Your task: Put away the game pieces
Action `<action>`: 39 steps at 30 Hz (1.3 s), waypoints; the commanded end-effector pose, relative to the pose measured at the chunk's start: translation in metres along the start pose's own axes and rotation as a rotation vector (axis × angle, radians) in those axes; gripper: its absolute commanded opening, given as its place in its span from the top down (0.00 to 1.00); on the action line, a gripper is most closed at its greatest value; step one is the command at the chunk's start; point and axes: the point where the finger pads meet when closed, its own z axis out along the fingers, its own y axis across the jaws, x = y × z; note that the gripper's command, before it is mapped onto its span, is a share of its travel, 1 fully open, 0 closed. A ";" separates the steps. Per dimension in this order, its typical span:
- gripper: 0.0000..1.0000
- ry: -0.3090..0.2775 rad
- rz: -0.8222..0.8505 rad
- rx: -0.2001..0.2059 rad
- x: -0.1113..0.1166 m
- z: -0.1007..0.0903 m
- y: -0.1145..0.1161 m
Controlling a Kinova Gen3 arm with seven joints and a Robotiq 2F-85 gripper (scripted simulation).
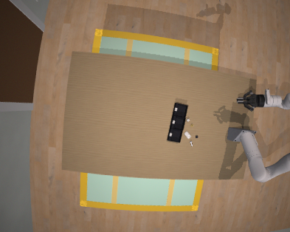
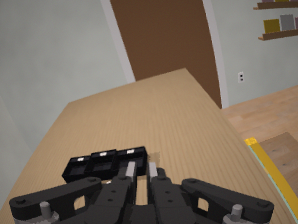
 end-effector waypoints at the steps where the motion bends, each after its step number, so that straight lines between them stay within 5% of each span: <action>1: 0.91 -0.055 -0.105 0.001 0.009 0.008 -0.007; 12: 0.91 -0.263 -0.605 0.092 0.021 0.040 -0.032; 14: 0.91 -0.263 -0.605 0.092 0.021 0.040 -0.032; 19: 0.91 -0.347 -0.831 0.159 0.024 0.050 -0.041; 29: 0.91 -0.486 -1.274 0.345 0.030 0.087 -0.073; 31: 0.91 -0.486 -1.274 0.345 0.030 0.087 -0.073; 39: 0.91 -0.565 -1.618 0.539 0.031 0.112 -0.096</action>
